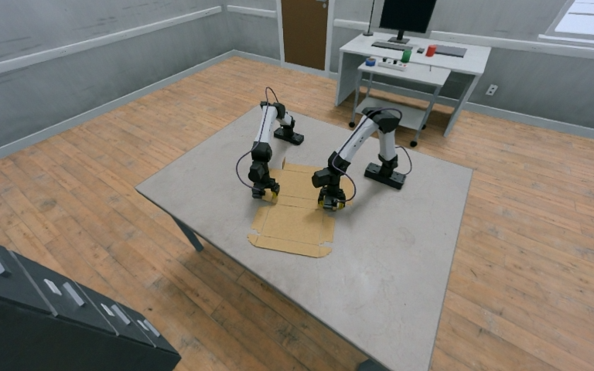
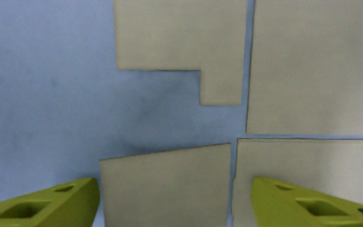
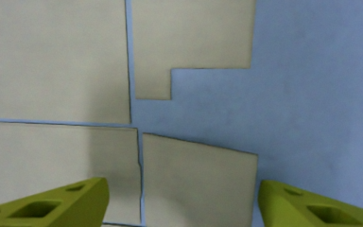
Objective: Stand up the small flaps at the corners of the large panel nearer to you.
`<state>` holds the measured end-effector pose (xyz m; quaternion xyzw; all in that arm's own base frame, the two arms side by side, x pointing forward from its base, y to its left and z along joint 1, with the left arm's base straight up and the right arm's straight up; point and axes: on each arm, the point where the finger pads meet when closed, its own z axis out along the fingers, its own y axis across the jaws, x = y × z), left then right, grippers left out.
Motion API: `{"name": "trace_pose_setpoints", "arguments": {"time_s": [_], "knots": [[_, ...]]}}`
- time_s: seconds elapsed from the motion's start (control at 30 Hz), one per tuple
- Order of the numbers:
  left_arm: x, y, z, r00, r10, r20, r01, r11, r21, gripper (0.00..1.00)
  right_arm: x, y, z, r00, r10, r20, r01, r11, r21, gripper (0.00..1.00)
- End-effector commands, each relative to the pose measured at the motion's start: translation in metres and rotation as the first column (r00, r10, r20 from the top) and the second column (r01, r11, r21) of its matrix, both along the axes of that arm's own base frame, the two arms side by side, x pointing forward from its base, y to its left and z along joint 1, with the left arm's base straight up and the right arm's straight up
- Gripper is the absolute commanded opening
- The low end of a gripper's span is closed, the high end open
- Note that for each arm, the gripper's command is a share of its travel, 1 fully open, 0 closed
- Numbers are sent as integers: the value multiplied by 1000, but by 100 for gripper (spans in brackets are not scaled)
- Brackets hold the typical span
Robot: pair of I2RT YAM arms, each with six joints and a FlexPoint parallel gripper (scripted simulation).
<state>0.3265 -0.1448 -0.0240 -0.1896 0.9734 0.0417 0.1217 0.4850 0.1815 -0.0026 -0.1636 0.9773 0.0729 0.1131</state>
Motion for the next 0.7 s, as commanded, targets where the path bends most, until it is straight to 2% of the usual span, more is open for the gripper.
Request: {"name": "trace_pose_setpoints", "arguments": {"time_s": [0.0,0.33,0.47,0.53,0.67], "knots": [[2,-3,1,1000,1,-7,-1,999,42,77,9,-1,5,999,-17,32,17,1000,8,77],[-3,0,-5,999,2,-42,2,995,103,77,17,-4,30,996,-37,82,35,999,26,77],[-5,0,-7,999,-3,-54,8,995,95,77,14,4,31,996,-26,83,24,999,24,77],[-5,0,-7,999,-3,-54,8,995,95,77,4,4,18,998,-25,50,24,1000,14,77],[-5,0,-7,999,-3,-54,8,995,95,77,13,8,29,996,-26,83,24,999,27,77]]}}
